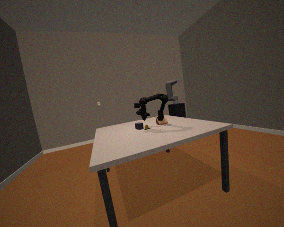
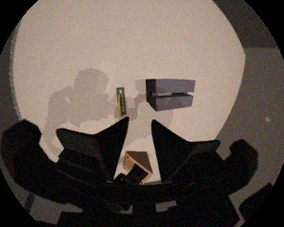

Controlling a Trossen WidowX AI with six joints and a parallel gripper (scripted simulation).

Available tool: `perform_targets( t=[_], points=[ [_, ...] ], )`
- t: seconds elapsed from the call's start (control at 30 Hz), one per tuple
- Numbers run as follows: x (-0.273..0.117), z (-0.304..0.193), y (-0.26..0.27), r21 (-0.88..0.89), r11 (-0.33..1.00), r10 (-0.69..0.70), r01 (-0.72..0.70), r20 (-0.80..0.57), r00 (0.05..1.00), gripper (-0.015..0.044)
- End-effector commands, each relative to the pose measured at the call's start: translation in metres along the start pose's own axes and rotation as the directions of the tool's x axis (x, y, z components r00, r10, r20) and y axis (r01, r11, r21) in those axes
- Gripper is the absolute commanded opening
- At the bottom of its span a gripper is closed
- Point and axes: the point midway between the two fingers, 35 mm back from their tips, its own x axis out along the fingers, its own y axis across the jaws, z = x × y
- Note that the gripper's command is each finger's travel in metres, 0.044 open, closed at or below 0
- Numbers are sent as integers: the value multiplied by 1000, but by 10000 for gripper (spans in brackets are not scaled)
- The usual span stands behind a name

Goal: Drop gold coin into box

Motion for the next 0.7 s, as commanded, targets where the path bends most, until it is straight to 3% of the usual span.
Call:
perform_targets(
  t=[0.0, 0.27, 0.4, 0.67],
  points=[
    [-18, -3, 24, -150, 978, 146, -146, -14, 989, 161],
    [-16, -3, 25, -150, 978, 146, -146, -14, 989, 161],
    [15, -4, 30, -150, 978, 147, -147, -13, 989, 161],
    [31, -4, 33, -151, 977, 148, -148, -13, 989, 161]
  ],
)
